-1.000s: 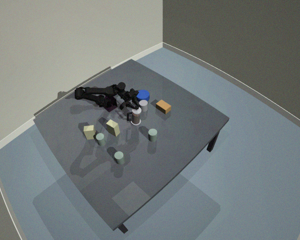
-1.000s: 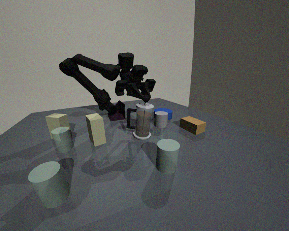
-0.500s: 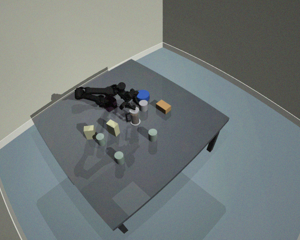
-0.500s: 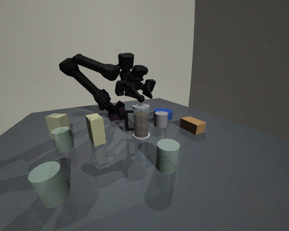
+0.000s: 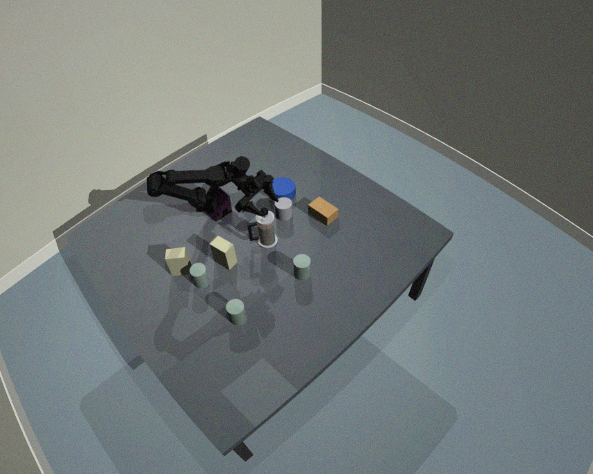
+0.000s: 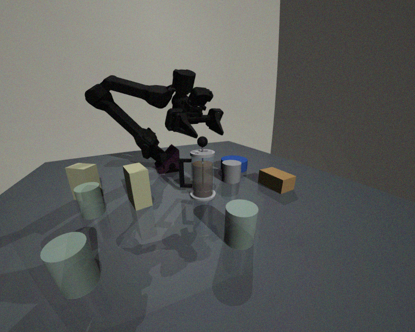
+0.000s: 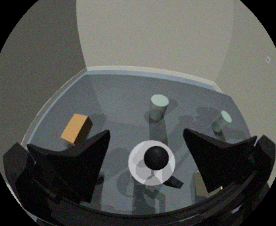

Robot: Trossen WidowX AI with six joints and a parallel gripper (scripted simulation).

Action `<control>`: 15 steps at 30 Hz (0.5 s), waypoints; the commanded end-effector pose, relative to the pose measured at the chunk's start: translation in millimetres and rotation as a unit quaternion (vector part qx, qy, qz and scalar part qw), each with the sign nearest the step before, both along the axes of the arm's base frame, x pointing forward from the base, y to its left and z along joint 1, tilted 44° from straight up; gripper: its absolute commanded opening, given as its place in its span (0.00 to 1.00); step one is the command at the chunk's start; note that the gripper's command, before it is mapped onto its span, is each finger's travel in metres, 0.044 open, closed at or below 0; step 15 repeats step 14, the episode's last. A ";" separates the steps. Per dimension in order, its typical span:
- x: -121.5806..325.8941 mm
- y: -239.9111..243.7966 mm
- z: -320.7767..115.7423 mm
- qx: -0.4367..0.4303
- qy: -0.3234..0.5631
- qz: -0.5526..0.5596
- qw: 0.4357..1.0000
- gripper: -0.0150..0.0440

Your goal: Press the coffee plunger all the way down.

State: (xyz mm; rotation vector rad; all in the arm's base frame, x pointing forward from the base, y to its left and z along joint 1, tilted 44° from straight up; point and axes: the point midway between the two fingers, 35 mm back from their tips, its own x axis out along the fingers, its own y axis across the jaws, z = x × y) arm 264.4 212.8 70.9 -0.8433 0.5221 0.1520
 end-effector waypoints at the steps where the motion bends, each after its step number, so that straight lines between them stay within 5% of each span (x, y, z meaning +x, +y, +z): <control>1: -12.4 22.2 36.2 0.007 -0.007 -0.001 1.000 1.00; 15: -23.0 28.2 51.4 0.005 -0.008 0.000 1.000 1.00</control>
